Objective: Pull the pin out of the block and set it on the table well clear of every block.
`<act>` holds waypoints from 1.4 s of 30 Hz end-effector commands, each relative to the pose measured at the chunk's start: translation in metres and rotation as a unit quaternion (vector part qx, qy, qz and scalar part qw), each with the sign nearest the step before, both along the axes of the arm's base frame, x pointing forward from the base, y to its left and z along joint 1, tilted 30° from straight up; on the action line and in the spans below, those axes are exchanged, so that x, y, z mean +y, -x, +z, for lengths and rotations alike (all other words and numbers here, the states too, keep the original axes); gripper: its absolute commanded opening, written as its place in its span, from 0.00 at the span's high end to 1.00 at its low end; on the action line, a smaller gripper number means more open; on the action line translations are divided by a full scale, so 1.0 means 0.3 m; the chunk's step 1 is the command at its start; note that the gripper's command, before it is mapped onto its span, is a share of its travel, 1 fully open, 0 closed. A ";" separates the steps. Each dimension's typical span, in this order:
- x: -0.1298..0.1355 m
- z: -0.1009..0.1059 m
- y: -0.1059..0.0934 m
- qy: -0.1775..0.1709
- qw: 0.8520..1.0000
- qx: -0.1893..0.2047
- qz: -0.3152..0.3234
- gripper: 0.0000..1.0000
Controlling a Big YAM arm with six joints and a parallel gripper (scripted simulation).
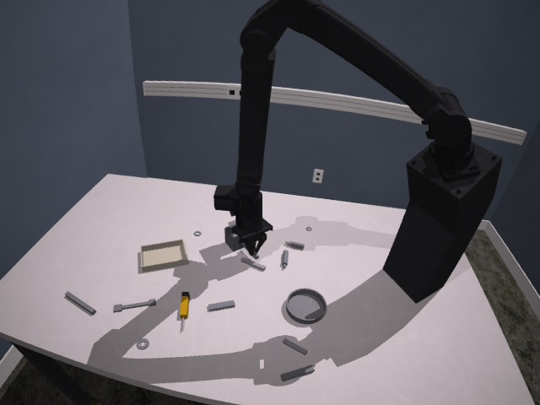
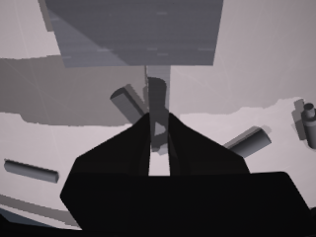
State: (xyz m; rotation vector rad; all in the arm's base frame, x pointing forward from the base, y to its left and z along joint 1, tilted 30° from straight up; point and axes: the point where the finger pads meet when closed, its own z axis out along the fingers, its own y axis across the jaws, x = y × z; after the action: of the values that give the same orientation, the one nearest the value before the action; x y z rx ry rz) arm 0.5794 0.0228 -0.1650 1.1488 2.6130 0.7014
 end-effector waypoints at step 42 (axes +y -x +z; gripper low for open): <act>0.028 0.028 -0.005 -0.004 1.000 -0.004 0.011 1.00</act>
State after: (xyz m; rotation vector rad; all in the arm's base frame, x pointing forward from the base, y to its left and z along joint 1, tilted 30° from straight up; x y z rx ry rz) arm 0.5779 0.0244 -0.1650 1.1508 2.6199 0.7126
